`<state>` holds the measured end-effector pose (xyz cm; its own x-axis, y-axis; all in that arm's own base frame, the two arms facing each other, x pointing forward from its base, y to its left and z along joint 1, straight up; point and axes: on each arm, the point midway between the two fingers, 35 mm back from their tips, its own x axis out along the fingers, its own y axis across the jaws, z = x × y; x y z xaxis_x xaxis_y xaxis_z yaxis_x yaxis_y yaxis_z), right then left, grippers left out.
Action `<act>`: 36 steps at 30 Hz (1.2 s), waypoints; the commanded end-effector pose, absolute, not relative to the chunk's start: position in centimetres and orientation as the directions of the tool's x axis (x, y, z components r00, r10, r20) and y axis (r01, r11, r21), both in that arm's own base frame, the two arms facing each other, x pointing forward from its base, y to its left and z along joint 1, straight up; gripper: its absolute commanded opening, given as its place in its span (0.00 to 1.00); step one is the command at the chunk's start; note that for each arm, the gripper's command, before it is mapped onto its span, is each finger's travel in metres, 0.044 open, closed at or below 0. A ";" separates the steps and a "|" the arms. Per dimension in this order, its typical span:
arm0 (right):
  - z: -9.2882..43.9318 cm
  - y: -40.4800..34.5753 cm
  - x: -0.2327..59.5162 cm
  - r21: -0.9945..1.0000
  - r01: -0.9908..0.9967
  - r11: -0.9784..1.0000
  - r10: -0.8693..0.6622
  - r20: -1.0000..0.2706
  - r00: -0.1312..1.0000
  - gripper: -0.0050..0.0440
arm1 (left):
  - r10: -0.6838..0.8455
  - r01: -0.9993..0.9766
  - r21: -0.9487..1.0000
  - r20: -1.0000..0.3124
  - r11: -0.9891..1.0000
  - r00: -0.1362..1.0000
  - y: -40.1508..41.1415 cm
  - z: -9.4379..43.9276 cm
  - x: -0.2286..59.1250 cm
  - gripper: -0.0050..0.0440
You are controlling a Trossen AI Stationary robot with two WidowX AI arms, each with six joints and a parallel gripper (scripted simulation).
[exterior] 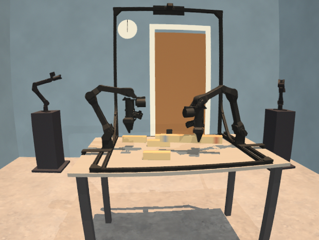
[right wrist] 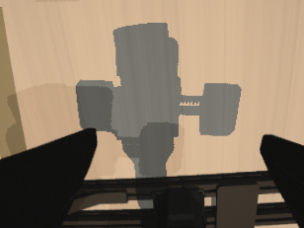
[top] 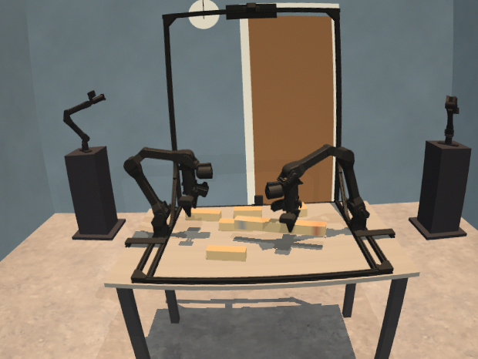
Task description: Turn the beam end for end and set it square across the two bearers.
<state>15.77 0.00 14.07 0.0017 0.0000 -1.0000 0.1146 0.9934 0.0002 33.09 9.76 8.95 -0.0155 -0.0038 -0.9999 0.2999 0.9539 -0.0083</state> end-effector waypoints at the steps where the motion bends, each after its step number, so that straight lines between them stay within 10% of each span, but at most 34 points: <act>1: 14.1 0.0 15.7 0.000 0.117 0.993 0.000 -1.000 0.000 1.00 | 0.000 0.280 0.000 -1.000 0.960 0.000 9.7 9.3 34.1 0.10; 36: 14.1 0.0 15.7 0.000 0.117 0.993 0.000 -1.000 0.000 1.00 | 0.000 0.174 0.000 -1.000 0.985 0.000 8.6 9.3 37.8 0.10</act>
